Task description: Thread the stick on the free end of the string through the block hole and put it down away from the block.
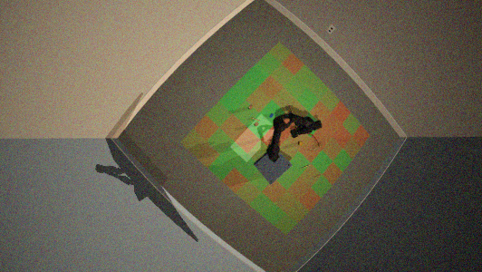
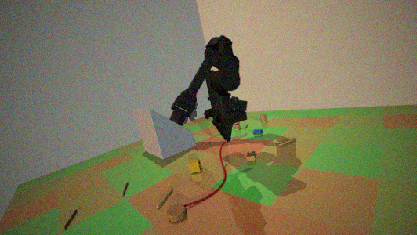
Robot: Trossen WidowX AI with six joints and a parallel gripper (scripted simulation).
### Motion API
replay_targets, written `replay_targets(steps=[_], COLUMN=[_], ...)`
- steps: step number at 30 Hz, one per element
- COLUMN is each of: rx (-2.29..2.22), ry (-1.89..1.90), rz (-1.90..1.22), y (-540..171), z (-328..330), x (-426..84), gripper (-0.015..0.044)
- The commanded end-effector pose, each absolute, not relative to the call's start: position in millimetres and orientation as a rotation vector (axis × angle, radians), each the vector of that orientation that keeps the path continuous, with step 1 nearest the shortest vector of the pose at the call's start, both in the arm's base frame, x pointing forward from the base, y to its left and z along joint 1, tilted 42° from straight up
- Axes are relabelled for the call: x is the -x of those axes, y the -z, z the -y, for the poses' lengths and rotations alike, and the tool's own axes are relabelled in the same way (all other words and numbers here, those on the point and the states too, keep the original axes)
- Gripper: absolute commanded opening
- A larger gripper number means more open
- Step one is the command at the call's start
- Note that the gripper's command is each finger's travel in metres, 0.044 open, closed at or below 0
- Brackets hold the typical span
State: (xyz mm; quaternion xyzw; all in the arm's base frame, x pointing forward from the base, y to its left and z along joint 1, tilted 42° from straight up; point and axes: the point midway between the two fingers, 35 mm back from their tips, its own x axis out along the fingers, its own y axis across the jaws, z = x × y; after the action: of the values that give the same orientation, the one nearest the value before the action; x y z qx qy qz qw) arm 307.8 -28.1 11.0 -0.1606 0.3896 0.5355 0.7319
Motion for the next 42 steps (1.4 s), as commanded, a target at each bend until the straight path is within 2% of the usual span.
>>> replay_targets(steps=[1, 42], rx=[0.219, -0.955], ry=[-1.098, -0.210], rz=[-0.944, -1.498], y=[-10.4, -0.4], z=[30.5, 49.2], x=[-312.5, -341.6], gripper=[0.0000, 0.0000])
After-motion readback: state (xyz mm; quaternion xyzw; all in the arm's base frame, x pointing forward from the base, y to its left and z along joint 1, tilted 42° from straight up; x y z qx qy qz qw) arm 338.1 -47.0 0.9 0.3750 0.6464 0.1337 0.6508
